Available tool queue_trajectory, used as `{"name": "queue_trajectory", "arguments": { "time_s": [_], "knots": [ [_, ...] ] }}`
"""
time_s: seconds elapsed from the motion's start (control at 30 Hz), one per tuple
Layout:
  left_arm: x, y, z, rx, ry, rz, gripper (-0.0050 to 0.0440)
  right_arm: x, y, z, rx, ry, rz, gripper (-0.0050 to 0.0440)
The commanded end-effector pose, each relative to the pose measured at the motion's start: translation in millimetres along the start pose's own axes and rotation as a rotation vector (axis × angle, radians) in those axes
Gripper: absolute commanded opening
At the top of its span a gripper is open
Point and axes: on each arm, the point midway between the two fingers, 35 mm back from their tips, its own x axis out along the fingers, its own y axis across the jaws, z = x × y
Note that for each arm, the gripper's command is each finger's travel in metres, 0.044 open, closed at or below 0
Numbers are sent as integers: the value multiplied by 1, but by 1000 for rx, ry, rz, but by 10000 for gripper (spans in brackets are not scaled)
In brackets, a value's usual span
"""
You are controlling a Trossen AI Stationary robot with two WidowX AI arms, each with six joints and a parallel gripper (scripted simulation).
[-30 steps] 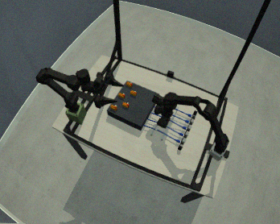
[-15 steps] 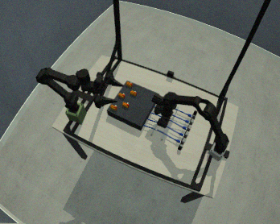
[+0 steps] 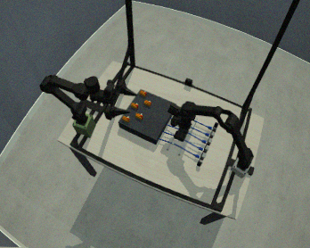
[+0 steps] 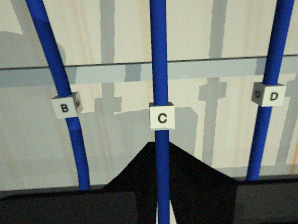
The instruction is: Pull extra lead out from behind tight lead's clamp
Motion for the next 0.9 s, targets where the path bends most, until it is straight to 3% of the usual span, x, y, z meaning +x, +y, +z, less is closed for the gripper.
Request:
{"name": "queue_trajectory", "arguments": {
  "time_s": [0.0,0.53,0.57,0.87],
  "knots": [
    [8,-1,7,0,-40,-5,-50,-1,0,8,0,-19,0,440],
    [8,-1,7,0,-40,-5,-50,-1,0,8,0,-19,0,440],
    [-36,-1,5,0,-50,-6,209,-1,0,8,0,-19,0,440],
    [-36,-1,5,0,-50,-6,209,-1,0,8,0,-19,0,440]
  ]
}}
